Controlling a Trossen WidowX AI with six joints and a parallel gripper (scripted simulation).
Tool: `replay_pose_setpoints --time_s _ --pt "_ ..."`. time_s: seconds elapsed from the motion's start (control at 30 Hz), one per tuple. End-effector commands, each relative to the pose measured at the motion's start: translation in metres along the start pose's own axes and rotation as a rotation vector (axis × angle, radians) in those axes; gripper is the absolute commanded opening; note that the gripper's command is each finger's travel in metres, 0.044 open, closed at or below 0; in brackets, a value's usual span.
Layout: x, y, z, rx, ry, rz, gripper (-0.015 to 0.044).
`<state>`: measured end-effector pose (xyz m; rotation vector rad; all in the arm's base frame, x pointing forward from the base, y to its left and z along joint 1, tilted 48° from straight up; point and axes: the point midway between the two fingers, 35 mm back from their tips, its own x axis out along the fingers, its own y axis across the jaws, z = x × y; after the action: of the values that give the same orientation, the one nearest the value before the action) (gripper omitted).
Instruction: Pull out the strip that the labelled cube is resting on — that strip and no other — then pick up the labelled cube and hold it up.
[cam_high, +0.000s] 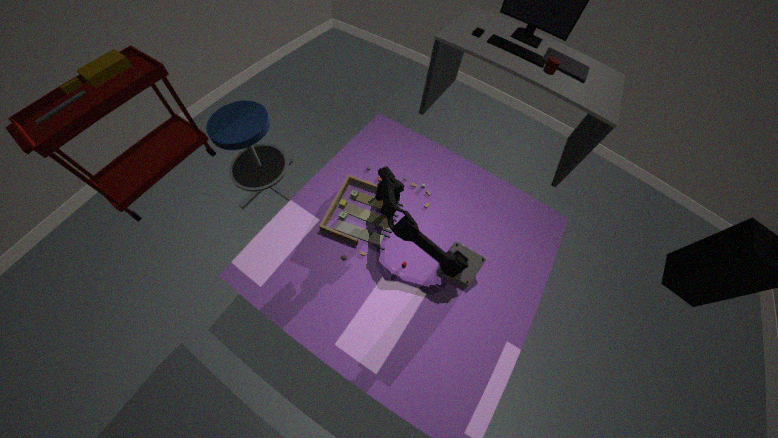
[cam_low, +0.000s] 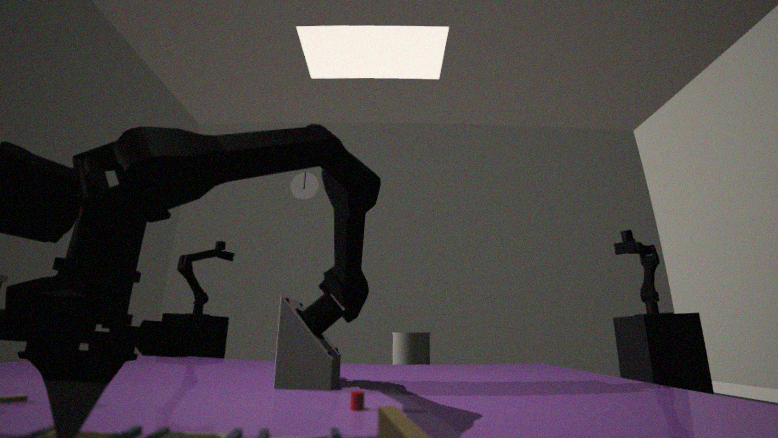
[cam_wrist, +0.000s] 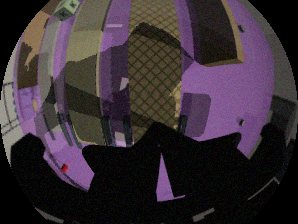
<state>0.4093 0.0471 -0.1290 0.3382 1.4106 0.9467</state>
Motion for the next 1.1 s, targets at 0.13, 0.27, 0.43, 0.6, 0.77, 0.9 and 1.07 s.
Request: replay_pose_setpoints --time_s 0.13,0.27,0.43,0.6,0.77,0.9,1.07 --pt "0.0032 0.0011 0.0003 0.003 0.000 0.005 0.0000" --pt "0.0036 0.0010 0.0004 0.003 0.000 0.005 0.0000" --pt "0.0041 0.0009 0.0006 0.003 0.000 0.005 0.0000" --pt "0.0046 0.0008 0.0007 0.003 0.000 0.005 0.0000" --pt "0.0051 0.0007 0.0009 0.003 0.000 0.005 0.0000" --pt "0.0055 0.0006 0.0010 0.003 0.000 0.005 0.0000" --pt "0.0061 0.0005 0.0012 0.003 0.000 0.005 0.0000"
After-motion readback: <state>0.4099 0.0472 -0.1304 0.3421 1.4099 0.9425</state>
